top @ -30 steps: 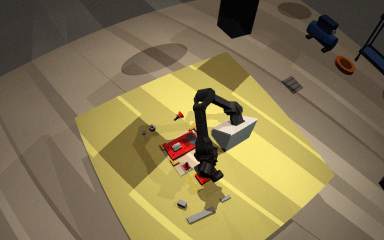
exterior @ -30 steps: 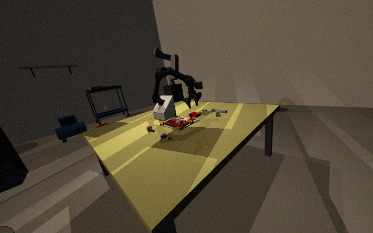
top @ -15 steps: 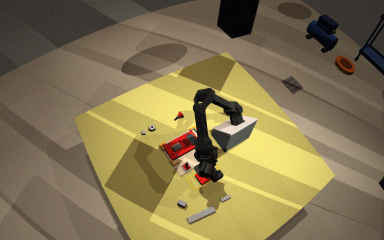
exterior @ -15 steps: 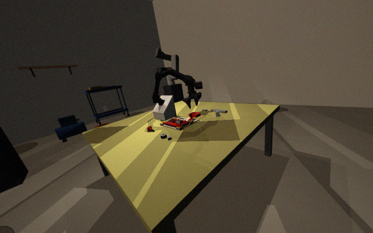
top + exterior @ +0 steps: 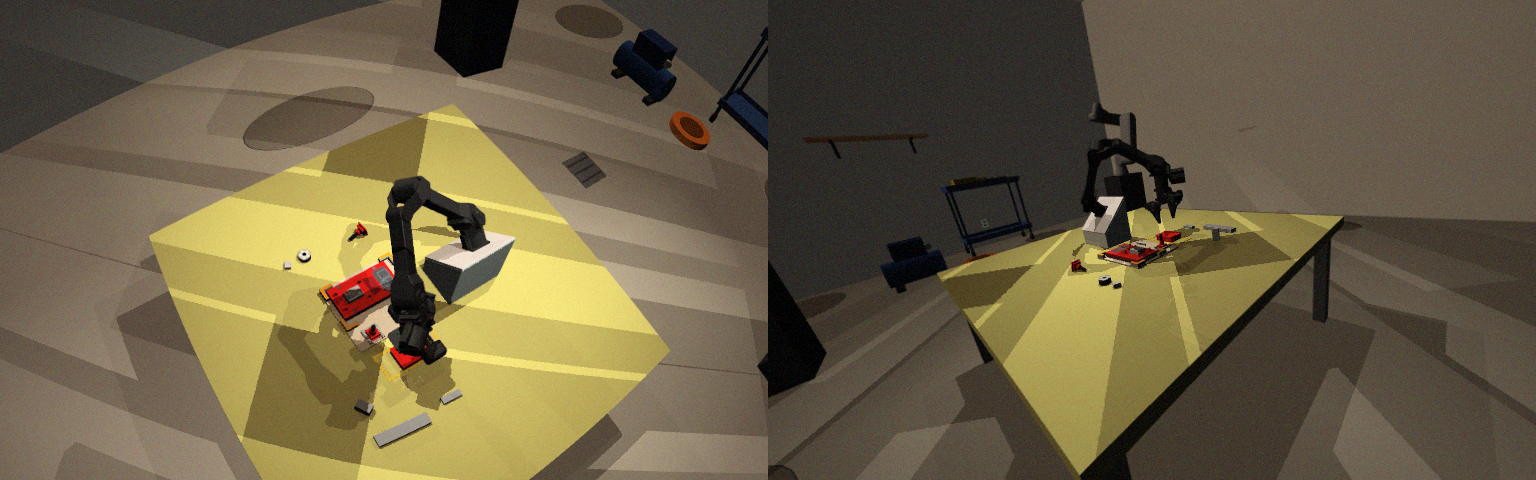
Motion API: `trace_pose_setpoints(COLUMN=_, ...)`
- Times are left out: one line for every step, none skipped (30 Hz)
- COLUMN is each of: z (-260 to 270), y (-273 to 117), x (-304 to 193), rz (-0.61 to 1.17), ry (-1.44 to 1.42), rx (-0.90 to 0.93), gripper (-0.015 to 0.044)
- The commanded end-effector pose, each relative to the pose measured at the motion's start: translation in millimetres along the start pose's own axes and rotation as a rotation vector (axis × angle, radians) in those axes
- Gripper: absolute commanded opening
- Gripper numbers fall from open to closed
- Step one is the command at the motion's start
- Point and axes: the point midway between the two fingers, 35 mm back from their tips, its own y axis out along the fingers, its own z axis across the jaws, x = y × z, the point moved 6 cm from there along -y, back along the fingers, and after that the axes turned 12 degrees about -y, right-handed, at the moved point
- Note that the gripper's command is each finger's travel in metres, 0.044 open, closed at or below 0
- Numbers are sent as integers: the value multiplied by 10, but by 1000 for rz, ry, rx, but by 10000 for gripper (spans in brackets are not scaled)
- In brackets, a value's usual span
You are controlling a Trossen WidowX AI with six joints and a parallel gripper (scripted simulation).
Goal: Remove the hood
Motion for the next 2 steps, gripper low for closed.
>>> trace_pose_setpoints(z=-4, y=3, x=-3, rz=4, ry=4, rx=2, gripper=440)
trace_pose_setpoints(z=-4, y=3, x=-3, rz=4, ry=4, rx=2, gripper=440)
